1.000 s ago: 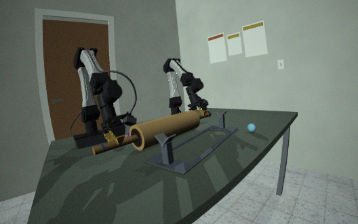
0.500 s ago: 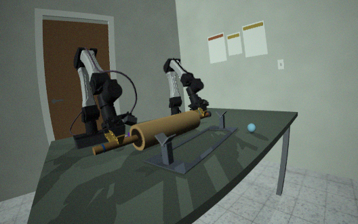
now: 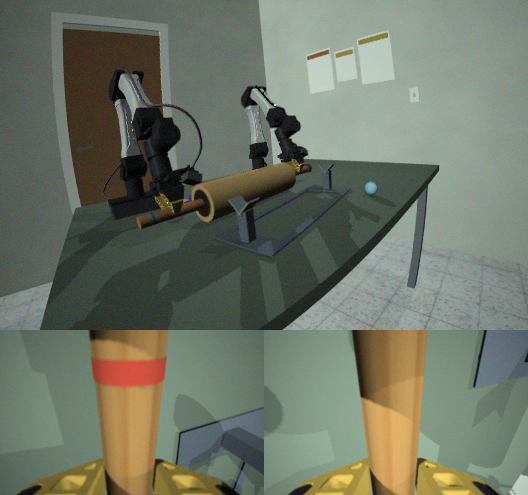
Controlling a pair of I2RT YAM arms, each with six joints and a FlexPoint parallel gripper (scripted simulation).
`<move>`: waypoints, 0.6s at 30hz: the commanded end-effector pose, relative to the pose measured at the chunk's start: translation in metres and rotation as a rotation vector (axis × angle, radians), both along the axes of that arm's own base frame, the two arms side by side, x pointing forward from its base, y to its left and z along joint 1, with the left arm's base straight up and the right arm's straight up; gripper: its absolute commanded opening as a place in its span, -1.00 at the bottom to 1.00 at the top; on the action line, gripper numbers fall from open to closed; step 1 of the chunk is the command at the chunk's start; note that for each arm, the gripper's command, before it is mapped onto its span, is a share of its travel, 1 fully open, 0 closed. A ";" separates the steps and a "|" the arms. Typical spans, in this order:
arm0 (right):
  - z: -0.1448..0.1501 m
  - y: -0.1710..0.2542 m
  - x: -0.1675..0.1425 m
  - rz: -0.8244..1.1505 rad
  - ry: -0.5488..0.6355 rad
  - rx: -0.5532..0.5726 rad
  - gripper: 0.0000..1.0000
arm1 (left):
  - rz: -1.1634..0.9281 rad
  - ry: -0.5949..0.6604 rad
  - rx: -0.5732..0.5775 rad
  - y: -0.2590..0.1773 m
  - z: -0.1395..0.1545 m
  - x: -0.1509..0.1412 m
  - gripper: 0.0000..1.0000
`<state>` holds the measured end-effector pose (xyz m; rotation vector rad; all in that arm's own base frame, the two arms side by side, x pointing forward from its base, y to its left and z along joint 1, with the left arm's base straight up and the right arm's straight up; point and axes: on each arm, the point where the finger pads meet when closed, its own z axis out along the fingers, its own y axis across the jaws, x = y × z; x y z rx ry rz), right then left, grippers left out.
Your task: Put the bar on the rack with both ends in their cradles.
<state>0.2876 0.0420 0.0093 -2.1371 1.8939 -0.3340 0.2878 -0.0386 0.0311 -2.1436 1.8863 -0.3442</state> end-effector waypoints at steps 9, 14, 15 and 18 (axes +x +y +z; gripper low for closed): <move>0.001 0.000 0.008 0.001 -0.017 -0.009 -0.65 | 0.001 0.002 0.001 0.001 -0.002 0.001 -0.66; 0.000 0.000 0.003 0.002 -0.005 -0.003 -0.65 | 0.001 0.002 0.001 0.001 -0.002 0.001 -0.65; 0.000 0.000 0.003 0.002 -0.008 -0.003 -0.65 | 0.001 -0.001 0.001 0.001 -0.001 0.001 -0.65; 0.001 0.000 0.003 0.001 -0.012 -0.002 -0.65 | 0.001 -0.005 0.002 0.001 -0.001 0.001 -0.65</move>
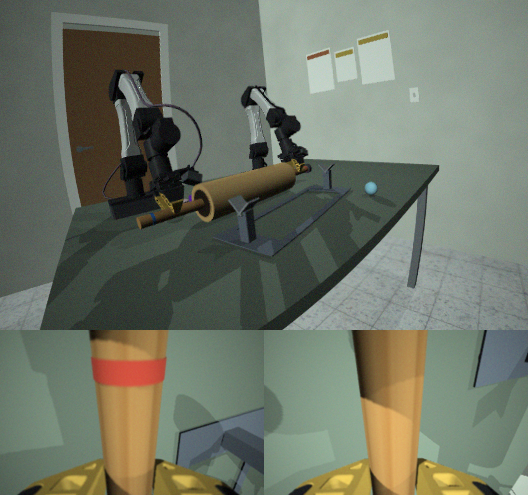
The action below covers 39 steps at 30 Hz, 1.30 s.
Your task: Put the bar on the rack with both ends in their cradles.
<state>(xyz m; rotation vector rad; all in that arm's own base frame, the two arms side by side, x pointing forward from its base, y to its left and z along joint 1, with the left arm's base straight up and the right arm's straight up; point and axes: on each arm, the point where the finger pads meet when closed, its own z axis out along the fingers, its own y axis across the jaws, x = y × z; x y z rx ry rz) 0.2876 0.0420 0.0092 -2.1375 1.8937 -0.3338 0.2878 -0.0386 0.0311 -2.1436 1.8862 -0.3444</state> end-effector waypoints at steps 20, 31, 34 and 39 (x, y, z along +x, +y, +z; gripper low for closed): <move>0.009 0.000 -0.001 0.000 -0.073 0.005 -0.65 | 0.000 -0.067 0.010 0.000 0.007 -0.002 -0.65; 0.017 0.000 0.001 0.002 -0.103 0.008 -0.65 | 0.001 -0.095 0.015 0.000 0.016 -0.001 -0.65; 0.022 0.000 0.003 0.002 -0.114 0.009 -0.65 | 0.001 -0.106 0.016 0.001 0.021 0.001 -0.65; 0.033 0.001 0.007 0.003 -0.134 0.011 -0.65 | 0.002 -0.126 0.019 0.001 0.032 0.004 -0.65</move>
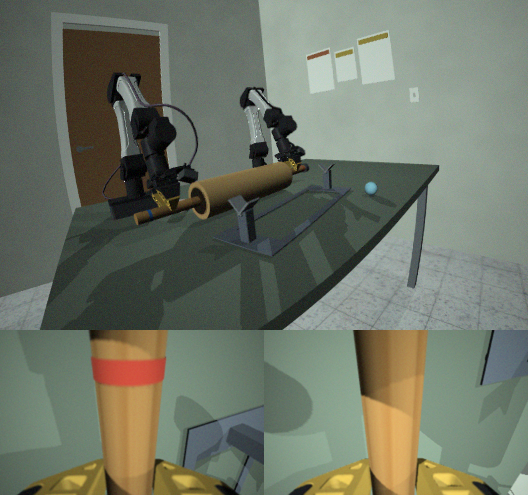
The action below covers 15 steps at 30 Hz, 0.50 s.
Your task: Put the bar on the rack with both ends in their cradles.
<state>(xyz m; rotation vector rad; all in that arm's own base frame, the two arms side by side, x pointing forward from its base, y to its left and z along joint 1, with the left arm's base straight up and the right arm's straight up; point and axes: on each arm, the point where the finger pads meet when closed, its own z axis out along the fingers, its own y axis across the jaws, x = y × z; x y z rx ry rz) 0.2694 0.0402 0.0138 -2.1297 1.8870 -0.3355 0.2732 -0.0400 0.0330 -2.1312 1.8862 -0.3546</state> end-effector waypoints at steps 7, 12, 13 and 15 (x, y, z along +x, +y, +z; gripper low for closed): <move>0.038 0.003 0.032 0.003 -0.145 0.005 -0.65 | 0.009 -0.134 0.019 0.003 0.040 0.024 -0.65; 0.044 0.004 0.038 0.004 -0.166 0.006 -0.65 | 0.010 -0.155 0.021 0.003 0.047 0.030 -0.65; 0.045 0.004 0.039 0.004 -0.171 0.006 -0.65 | 0.010 -0.159 0.021 0.003 0.049 0.031 -0.65; 0.048 0.004 0.041 0.004 -0.178 0.006 -0.65 | 0.011 -0.167 0.022 0.003 0.051 0.033 -0.65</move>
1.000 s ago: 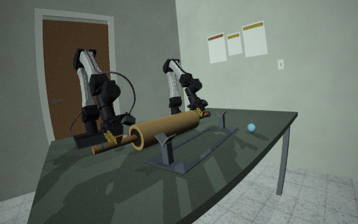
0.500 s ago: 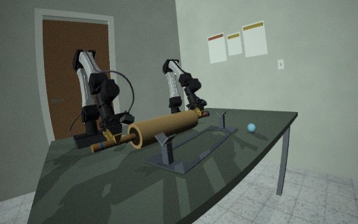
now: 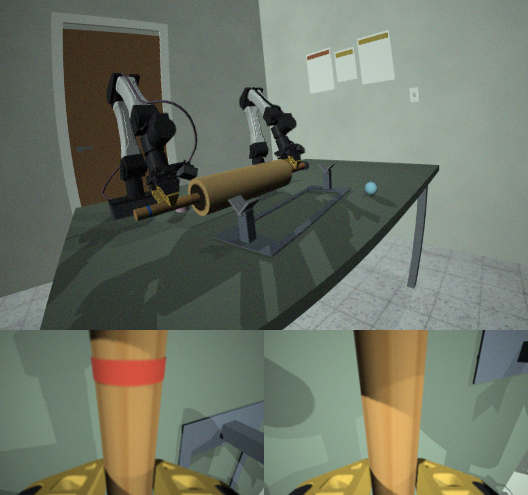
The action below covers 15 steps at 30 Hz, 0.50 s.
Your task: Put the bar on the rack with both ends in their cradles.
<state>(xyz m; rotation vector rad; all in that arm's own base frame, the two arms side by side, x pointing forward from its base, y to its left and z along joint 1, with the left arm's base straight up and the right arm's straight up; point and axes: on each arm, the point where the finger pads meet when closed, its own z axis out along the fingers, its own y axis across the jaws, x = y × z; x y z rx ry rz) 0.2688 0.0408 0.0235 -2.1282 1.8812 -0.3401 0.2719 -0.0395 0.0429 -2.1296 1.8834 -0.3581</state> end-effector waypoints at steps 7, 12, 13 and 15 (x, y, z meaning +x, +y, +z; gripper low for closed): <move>0.042 0.004 0.046 0.003 -0.189 0.006 -0.65 | 0.011 -0.180 0.024 0.003 0.046 0.039 -0.65; 0.053 0.004 0.051 0.003 -0.199 0.007 -0.65 | 0.011 -0.190 0.024 0.004 0.057 0.043 -0.65; 0.055 0.004 0.052 0.003 -0.201 0.007 -0.65 | 0.011 -0.192 0.024 0.004 0.060 0.044 -0.65; 0.061 0.004 0.054 0.003 -0.207 0.007 -0.65 | 0.011 -0.198 0.025 0.004 0.065 0.046 -0.65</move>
